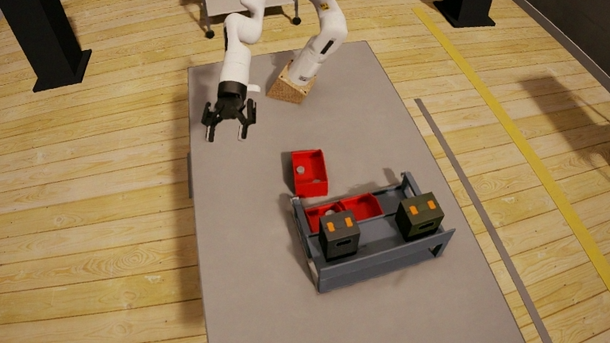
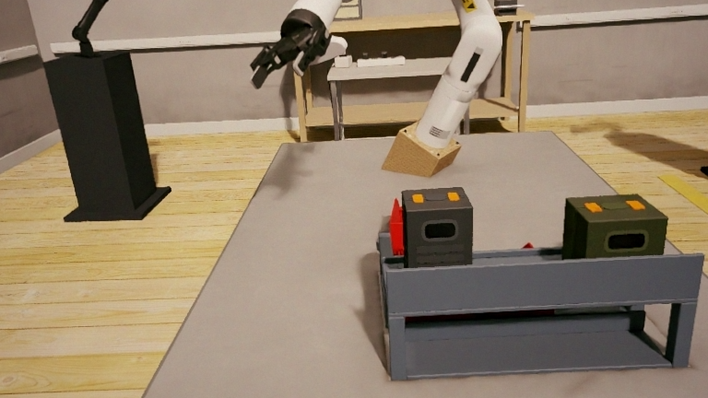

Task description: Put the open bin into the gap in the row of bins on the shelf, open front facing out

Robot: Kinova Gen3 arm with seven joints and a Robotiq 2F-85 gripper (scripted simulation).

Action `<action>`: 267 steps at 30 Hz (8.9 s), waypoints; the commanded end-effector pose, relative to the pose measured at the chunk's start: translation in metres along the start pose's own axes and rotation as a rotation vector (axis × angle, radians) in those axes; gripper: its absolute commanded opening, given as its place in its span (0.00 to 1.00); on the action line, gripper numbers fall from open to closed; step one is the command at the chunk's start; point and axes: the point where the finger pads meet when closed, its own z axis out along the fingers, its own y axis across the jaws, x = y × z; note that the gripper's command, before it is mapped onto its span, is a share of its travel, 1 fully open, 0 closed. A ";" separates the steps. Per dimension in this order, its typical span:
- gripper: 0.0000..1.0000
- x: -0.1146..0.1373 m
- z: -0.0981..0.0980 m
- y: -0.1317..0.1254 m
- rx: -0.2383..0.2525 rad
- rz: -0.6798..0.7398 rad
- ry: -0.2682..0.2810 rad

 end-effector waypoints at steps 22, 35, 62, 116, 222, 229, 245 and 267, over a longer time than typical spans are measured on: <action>1.00 0.039 -0.026 0.078 -0.143 -0.327 0.284; 1.00 0.043 -0.029 0.086 -0.160 -0.362 0.319; 1.00 0.085 -0.059 0.170 -0.222 -0.492 0.447; 1.00 0.150 -0.104 0.304 -0.223 -0.491 0.447; 1.00 0.142 -0.099 0.288 -0.223 -0.491 0.447; 1.00 0.142 -0.099 0.288 -0.223 -0.491 0.447; 1.00 0.142 -0.099 0.288 -0.223 -0.491 0.447; 1.00 0.142 -0.099 0.288 -0.125 -0.488 0.693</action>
